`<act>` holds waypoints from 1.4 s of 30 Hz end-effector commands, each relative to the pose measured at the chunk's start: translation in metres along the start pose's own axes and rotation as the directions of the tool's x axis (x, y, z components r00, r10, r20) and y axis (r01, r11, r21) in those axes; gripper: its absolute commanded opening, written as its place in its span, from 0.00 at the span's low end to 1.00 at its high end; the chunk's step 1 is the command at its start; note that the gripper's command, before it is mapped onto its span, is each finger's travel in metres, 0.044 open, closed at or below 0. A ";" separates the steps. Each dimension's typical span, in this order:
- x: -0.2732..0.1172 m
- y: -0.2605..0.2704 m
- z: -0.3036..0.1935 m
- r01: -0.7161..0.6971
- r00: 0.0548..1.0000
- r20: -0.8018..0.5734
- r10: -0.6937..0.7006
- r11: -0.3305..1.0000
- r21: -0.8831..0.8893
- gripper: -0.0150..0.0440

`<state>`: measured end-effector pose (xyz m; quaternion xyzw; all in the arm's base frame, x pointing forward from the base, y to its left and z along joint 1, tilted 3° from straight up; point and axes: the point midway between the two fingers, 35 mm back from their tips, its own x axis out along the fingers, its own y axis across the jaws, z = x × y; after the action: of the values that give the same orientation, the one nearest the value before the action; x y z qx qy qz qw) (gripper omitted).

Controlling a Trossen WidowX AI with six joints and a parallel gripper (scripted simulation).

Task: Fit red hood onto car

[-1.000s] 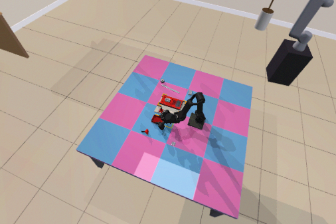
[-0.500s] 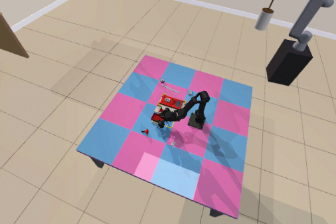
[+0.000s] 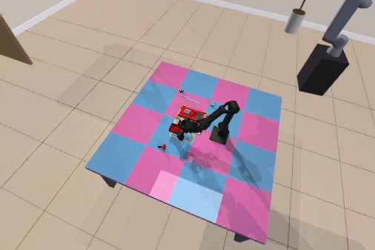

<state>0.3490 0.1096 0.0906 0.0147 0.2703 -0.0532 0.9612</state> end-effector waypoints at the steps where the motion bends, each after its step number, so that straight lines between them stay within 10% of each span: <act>1: 0.000 0.000 0.001 -0.003 1.000 0.001 0.003 0.999 -0.048 0.25; 20: 0.001 0.000 -0.001 -0.002 1.000 0.001 0.003 0.804 -0.595 0.25; 42: 0.001 0.000 -0.001 0.000 1.000 0.001 0.003 0.208 -0.978 0.25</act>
<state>0.3489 0.1093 0.0892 -0.5528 0.2506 0.1160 0.7862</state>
